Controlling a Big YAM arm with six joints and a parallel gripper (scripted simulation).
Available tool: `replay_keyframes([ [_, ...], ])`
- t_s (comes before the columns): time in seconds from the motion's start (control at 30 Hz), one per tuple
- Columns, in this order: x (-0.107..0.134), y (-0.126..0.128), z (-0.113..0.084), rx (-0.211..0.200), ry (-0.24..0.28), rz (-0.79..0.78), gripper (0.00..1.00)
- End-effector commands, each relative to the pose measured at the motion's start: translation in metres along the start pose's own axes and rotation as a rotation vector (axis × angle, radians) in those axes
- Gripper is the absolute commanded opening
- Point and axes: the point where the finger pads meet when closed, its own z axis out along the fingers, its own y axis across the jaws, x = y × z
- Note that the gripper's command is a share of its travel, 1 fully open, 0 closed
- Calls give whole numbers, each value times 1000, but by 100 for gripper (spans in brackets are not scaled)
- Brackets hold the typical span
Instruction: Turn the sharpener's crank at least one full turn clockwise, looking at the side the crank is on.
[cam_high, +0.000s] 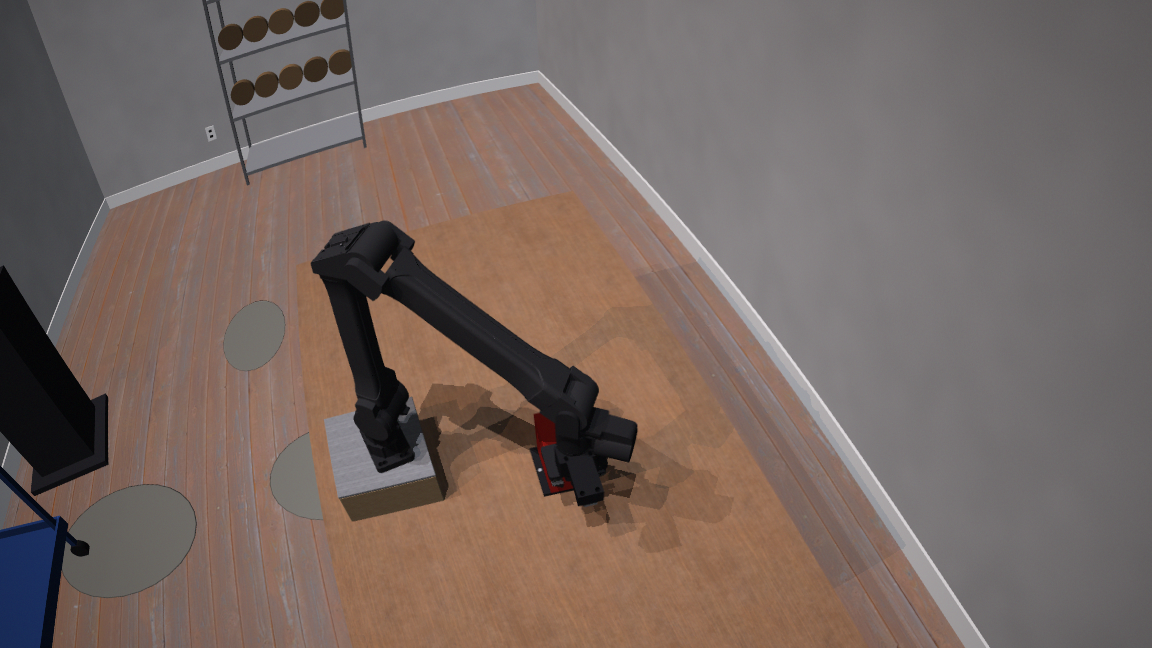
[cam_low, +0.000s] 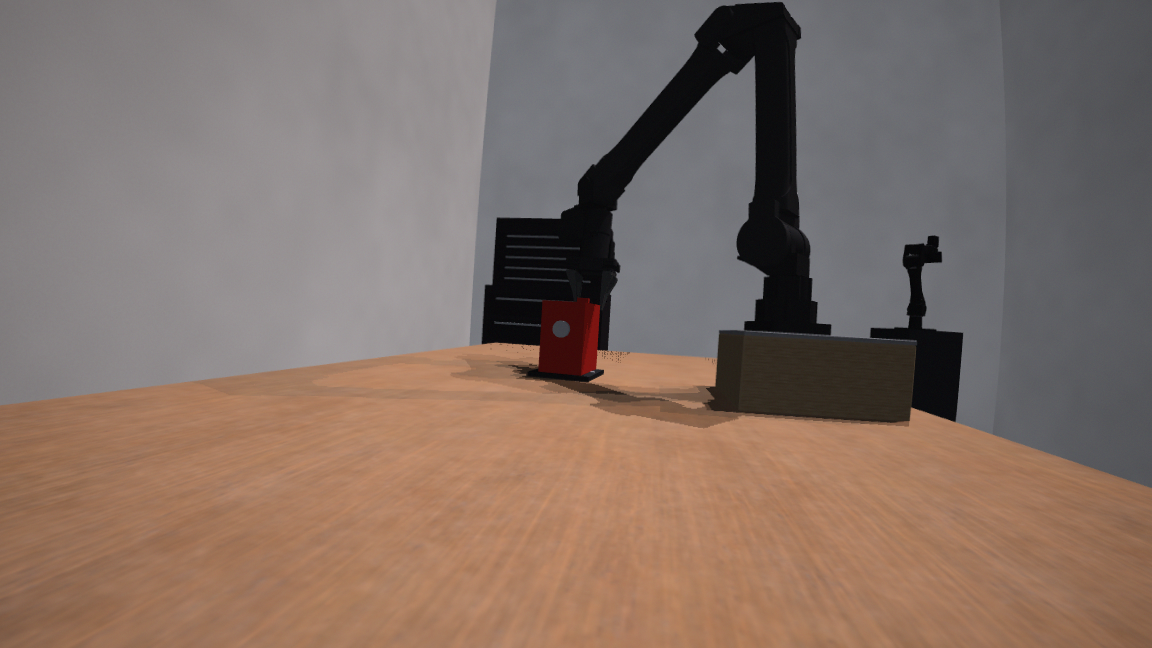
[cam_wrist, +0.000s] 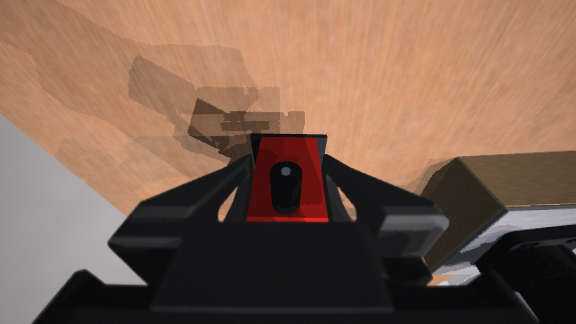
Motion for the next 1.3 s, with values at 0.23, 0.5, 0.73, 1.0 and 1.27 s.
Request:
replay_keyframes([
  [0.23,0,-9,13,28,17,9,15],
  [0.5,0,-9,13,28,17,9,15],
  [0.73,0,-9,13,28,17,9,15],
  [1.0,0,-9,13,28,17,9,15],
  [1.27,-4,22,-1,-9,-5,0,15],
])
